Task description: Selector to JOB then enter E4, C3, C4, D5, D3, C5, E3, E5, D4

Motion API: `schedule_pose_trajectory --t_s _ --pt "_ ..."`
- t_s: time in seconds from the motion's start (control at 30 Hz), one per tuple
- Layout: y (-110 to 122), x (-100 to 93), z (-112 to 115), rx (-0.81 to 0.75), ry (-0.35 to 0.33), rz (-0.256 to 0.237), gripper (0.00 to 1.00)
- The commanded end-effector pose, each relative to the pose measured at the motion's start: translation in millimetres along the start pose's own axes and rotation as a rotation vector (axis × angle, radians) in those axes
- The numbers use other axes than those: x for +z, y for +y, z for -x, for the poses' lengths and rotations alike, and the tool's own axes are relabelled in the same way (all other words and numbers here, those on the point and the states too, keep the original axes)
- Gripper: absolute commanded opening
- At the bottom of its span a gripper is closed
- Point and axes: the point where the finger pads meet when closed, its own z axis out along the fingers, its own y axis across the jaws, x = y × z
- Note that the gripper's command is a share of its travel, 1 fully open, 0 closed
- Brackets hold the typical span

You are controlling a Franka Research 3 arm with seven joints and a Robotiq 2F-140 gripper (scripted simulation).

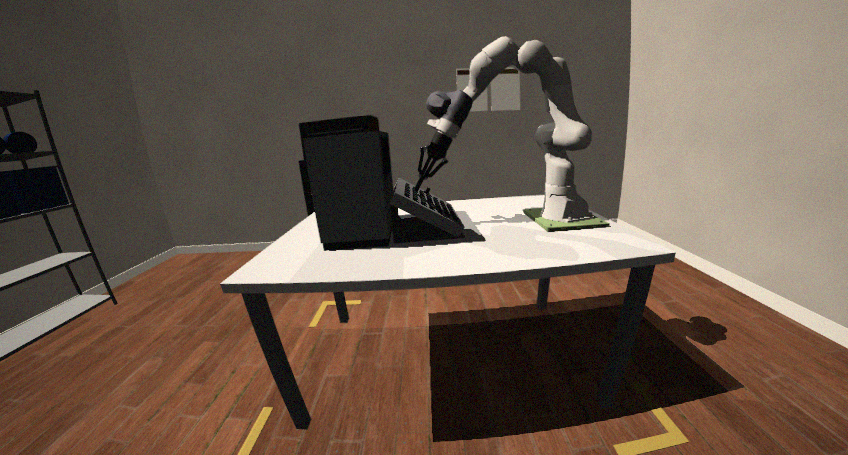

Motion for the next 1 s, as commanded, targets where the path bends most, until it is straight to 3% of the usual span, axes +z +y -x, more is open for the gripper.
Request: schedule_pose_trajectory --t_s 0.0,0.97 --pt "-2.0 1.7 -0.6 -0.007 0.002 -0.005 0.10" --pt "-2.1 6.5 -0.6 -0.007 0.002 -0.005 0.10"
